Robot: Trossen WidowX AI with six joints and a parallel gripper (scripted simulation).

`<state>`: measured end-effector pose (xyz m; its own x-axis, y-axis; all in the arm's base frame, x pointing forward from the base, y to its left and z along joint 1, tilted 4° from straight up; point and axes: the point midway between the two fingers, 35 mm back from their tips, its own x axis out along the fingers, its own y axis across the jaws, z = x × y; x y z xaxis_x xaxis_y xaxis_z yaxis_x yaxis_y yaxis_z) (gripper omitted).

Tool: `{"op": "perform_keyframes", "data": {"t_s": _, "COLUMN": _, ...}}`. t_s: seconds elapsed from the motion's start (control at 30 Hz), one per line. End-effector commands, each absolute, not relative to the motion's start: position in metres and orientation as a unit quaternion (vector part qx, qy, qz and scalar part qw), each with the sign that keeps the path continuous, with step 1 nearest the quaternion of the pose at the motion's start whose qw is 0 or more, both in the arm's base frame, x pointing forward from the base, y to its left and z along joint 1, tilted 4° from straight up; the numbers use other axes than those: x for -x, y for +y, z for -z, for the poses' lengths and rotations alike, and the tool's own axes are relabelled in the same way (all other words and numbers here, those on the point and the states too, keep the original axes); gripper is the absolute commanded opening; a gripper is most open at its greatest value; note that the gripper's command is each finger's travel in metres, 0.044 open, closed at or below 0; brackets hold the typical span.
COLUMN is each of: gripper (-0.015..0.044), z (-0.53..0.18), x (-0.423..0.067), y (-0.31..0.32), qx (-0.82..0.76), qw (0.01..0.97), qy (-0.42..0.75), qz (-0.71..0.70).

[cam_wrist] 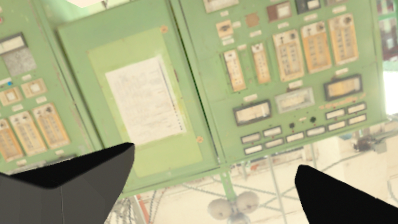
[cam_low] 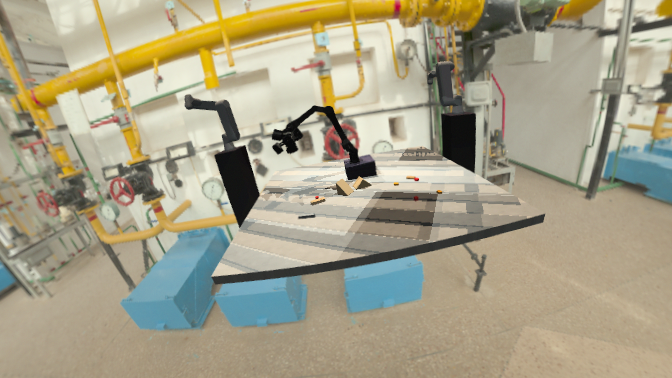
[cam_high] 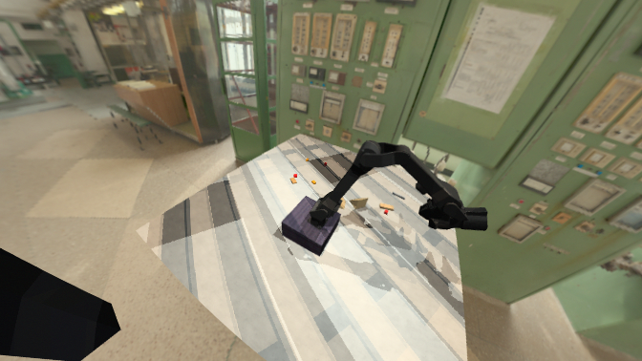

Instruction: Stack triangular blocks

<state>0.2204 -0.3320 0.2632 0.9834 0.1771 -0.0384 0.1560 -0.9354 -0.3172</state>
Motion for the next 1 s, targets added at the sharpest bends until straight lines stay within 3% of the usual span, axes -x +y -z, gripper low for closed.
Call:
{"op": "perform_keyframes", "data": {"t_s": 0.0, "gripper": 0.0426, "z": -0.262, "x": -0.221, "y": -0.332, "qx": 0.984, "qw": 0.152, "qy": -0.085, "qz": -0.034}}
{"op": "perform_keyframes", "data": {"t_s": 0.3, "gripper": 0.0440, "z": -0.212, "x": -0.263, "y": -0.304, "qx": 0.965, "qw": -0.198, "qy": -0.146, "qz": -0.089}}
{"op": "perform_keyframes", "data": {"t_s": 0.7, "gripper": 0.0440, "z": -0.147, "x": -0.302, "y": -0.250, "qx": 0.776, "qw": -0.546, "qy": -0.304, "qz": -0.089}}
{"op": "perform_keyframes", "data": {"t_s": 0.97, "gripper": 0.0440, "z": -0.123, "x": -0.309, "y": -0.220, "qx": 0.635, "qw": -0.671, "qy": -0.381, "qz": -0.030}}
